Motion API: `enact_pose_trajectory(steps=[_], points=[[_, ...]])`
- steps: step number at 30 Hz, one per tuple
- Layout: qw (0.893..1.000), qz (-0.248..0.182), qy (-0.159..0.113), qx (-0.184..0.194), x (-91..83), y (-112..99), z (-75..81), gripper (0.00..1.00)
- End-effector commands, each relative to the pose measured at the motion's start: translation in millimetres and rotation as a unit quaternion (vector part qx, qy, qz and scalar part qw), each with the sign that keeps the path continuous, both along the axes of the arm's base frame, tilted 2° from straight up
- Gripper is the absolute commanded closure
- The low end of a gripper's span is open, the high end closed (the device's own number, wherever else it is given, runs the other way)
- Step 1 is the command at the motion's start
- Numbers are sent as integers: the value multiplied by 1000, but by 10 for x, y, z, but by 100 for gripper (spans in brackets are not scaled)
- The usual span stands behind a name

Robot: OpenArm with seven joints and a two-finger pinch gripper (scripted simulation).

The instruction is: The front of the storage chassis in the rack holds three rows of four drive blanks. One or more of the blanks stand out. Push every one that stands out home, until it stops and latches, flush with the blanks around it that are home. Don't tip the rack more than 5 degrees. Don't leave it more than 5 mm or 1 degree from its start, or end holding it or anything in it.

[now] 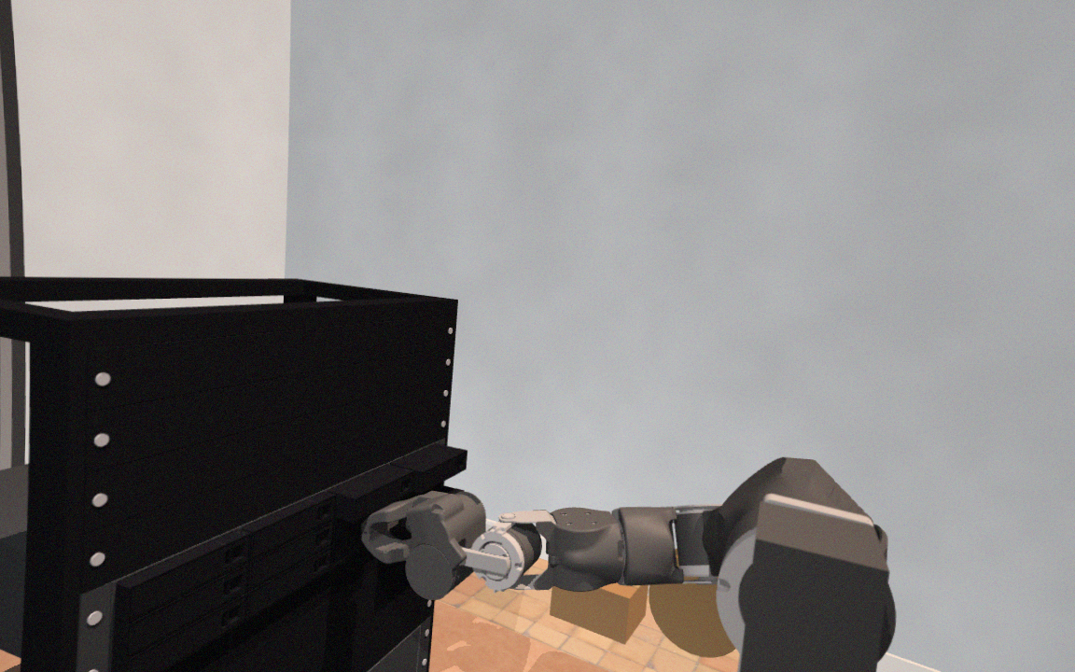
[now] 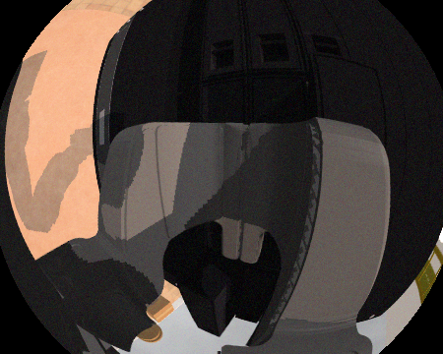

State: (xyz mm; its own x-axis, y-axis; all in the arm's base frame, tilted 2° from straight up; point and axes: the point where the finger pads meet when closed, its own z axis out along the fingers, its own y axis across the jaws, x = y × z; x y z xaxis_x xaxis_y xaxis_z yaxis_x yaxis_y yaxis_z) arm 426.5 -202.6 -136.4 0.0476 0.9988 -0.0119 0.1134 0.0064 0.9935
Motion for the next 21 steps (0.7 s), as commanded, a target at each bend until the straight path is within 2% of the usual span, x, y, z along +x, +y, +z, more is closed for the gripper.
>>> enact_pose_trajectory(steps=[1,16,21], points=[[999,4,-40,-5,41,11,220,100],[999,4,-40,-5,41,11,221,100],[999,3,-40,-5,67,6,282,100]])
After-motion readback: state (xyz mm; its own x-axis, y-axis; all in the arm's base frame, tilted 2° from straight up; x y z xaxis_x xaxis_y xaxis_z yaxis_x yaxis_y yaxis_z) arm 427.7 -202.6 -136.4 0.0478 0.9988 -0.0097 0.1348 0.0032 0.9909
